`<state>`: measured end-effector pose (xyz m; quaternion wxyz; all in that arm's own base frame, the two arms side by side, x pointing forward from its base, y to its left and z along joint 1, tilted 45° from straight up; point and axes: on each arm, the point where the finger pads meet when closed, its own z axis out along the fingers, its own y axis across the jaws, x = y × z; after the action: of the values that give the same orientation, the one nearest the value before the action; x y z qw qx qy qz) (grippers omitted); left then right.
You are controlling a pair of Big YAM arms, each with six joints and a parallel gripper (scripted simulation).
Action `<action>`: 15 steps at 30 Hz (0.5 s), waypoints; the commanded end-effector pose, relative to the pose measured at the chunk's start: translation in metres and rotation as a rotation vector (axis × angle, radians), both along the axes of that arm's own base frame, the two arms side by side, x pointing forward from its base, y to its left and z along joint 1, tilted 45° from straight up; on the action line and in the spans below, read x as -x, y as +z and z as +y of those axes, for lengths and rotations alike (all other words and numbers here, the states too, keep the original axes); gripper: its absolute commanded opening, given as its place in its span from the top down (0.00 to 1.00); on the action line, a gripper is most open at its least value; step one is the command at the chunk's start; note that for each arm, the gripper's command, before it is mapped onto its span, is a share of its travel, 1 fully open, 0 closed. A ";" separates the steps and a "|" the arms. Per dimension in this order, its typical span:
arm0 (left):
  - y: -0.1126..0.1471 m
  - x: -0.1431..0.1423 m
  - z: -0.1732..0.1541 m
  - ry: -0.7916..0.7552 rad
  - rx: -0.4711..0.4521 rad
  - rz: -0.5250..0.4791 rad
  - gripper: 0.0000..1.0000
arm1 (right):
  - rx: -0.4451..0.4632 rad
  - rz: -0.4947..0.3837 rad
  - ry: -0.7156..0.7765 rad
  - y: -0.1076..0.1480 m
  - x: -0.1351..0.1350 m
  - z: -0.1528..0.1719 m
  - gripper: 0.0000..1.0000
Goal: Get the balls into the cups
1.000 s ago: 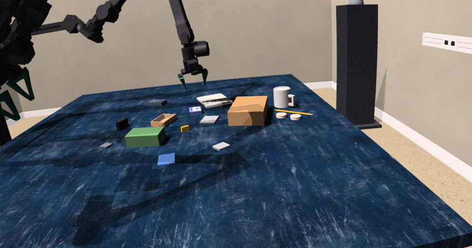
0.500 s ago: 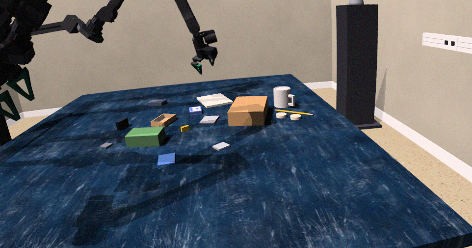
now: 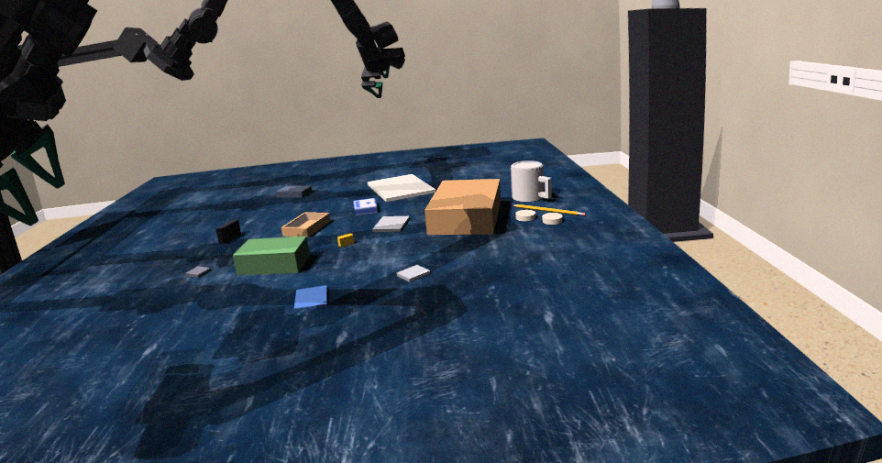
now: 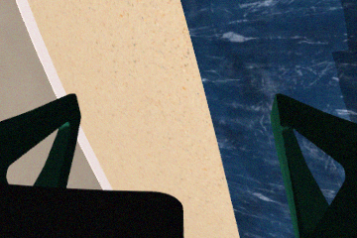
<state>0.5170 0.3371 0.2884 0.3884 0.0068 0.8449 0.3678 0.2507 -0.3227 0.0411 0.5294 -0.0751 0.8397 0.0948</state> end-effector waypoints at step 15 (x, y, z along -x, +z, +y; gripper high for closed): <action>0.103 0.199 0.168 0.468 0.045 -0.400 0.00 | 0.010 -0.003 -0.004 0.003 0.000 -0.004 0.00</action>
<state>0.3616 0.4797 0.3569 0.4272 -0.2142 0.7788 0.4062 0.2507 -0.3227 0.0411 0.5294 -0.0751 0.8397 0.0948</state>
